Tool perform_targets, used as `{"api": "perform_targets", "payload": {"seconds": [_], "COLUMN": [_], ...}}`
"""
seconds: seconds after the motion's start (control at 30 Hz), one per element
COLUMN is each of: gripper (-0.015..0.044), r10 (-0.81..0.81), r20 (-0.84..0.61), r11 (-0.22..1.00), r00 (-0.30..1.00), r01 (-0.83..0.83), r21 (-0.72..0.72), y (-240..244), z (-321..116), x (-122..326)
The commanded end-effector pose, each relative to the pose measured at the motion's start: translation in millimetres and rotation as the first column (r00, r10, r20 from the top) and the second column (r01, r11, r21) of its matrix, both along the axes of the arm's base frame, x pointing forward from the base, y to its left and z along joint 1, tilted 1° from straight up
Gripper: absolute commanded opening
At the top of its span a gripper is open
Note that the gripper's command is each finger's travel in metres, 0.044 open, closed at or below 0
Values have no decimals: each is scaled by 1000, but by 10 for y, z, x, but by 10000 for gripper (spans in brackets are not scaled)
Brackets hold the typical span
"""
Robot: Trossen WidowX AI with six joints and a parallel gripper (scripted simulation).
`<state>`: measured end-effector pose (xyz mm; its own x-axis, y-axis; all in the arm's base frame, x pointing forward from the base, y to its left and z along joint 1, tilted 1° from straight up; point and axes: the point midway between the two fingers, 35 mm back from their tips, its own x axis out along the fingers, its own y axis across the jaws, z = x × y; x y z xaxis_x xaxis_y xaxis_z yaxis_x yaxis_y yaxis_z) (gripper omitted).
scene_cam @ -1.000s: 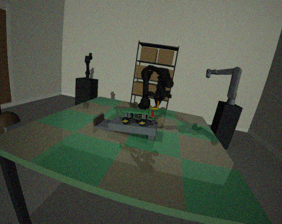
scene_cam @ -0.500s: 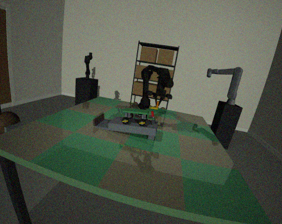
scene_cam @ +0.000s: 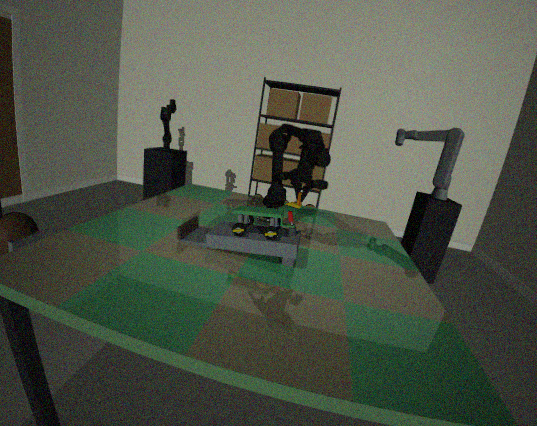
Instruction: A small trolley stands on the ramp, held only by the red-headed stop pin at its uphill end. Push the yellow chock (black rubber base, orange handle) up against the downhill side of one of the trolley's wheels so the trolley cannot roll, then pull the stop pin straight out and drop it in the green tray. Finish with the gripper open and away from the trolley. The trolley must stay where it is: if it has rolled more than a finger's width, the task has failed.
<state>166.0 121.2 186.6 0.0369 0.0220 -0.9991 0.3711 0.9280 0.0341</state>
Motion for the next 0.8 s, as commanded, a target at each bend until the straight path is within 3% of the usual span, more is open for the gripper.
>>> {"api": "perform_targets", "payload": {"seconds": [0.0, 0.37, 0.77], "gripper": [0, 0, 0], "r10": [-138, -492, -800], "r20": [-7, -20, -38], "r11": [990, 870, 599], "r00": [990, 870, 599], "r01": [138, 492, 801], "r21": [8, 18, 23], "y": [5, 5, 5], "z": [1, 1, 0], "x": [-5, -5, -6]}}
